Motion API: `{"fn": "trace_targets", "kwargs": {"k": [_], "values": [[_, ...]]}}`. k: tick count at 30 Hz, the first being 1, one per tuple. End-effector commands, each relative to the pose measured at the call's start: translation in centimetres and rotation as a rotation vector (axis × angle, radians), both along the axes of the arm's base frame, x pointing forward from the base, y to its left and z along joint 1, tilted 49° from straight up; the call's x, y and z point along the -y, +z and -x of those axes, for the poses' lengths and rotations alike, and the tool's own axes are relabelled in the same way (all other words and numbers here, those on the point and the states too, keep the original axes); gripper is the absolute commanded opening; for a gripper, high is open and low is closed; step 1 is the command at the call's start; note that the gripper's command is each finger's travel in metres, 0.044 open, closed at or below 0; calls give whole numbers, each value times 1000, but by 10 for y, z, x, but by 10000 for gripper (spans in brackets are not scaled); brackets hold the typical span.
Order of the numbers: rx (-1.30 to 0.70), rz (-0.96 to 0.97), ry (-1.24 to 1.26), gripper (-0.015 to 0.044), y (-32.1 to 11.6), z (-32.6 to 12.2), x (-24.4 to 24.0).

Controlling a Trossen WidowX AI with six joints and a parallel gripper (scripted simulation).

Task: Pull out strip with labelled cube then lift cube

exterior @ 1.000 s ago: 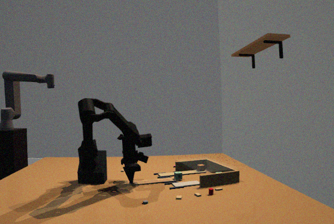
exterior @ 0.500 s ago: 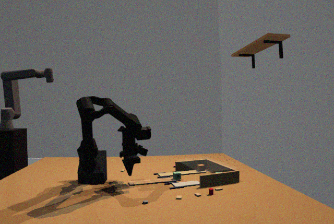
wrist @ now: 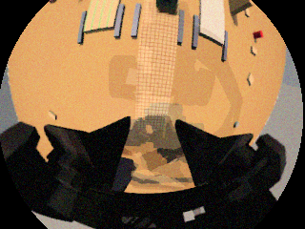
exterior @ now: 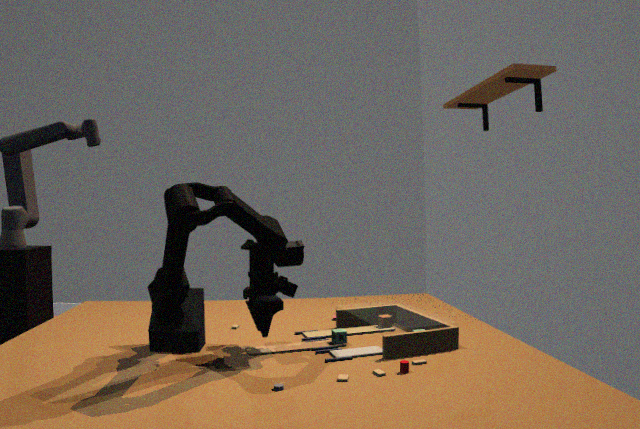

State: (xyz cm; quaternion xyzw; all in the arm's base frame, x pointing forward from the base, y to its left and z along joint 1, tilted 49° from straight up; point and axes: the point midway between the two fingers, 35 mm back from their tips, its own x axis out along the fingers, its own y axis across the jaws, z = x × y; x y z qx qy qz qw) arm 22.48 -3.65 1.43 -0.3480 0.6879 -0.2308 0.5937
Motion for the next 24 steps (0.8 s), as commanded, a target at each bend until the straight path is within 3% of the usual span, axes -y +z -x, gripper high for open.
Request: {"fn": "trace_targets", "kwargs": {"k": [1, 3, 24], "values": [[10, -1, 6, 394, -1, -15, -3], [10, -1, 6, 440, -2, -21, -4], [13, -1, 6, 440, -13, -85, -16]]}}
